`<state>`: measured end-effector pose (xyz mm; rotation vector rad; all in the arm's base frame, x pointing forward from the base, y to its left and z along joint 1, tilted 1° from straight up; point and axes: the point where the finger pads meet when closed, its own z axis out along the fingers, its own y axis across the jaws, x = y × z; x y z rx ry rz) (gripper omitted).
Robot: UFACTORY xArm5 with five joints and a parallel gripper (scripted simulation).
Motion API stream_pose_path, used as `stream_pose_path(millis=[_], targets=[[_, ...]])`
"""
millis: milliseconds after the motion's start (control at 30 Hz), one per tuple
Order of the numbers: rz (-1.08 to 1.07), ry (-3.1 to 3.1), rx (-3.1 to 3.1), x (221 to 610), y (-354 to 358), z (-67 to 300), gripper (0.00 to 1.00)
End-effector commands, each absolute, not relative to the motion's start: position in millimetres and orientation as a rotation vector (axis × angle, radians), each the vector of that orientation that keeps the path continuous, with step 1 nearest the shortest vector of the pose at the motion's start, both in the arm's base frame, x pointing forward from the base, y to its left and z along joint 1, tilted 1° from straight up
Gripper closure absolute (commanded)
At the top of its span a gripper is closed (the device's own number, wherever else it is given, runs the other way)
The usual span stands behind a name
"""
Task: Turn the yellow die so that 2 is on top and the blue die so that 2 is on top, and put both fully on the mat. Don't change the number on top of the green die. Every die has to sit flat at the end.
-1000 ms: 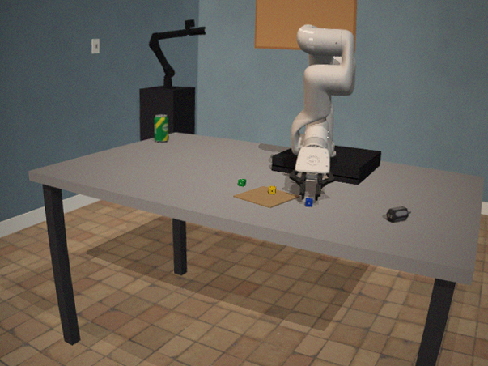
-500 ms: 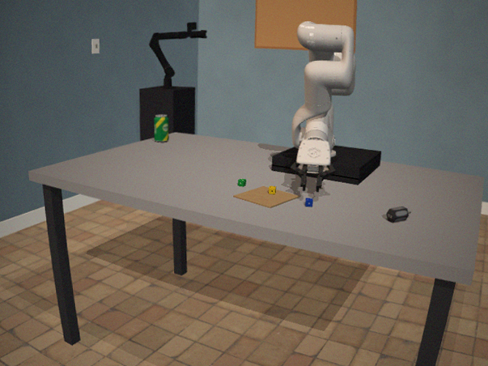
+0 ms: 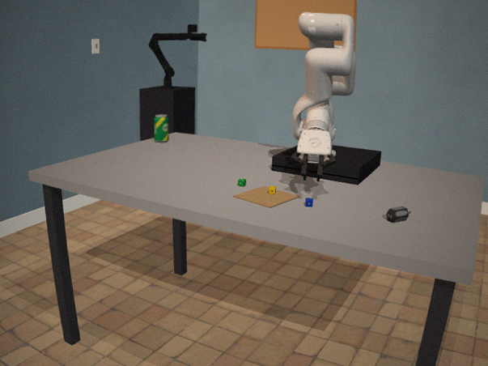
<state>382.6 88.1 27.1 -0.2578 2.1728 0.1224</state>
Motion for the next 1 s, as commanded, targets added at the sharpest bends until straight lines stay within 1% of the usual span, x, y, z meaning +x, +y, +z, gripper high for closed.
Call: stream_pose_path(millis=[0, 233, 700, 967], targets=[[0.123, 2.177, -0.259, 382.9, 88.5, 48.6, 0.64], [0.123, 2.177, -0.259, 382.9, 88.6, 56.6, 0.64], [0.118, 2.235, -0.265, 387.6, 89.7, 57.6, 0.64], [0.099, 2.423, -0.285, 396.1, 91.7, 61.7, 0.64]])
